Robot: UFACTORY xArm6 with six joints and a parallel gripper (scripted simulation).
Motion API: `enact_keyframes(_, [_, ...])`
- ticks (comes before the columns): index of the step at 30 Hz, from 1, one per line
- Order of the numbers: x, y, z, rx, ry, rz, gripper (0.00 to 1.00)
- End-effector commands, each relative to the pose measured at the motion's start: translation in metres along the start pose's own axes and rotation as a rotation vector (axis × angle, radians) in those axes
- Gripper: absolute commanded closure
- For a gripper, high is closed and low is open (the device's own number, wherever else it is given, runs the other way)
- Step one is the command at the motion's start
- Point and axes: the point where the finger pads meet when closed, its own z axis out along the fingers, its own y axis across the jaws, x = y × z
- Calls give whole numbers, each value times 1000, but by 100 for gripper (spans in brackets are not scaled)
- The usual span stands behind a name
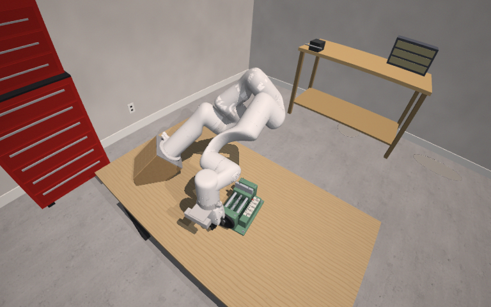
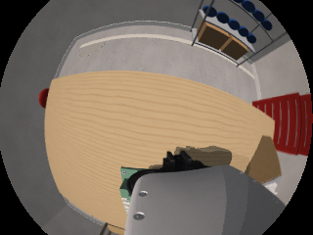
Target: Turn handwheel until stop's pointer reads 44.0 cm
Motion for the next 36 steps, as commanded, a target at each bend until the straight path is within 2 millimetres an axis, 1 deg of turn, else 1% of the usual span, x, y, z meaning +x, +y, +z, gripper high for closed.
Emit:
enact_keyframes(1, [1, 0, 1, 1, 2, 0, 94])
enact_keyframes(36, [1, -1, 5, 1, 2, 0, 94])
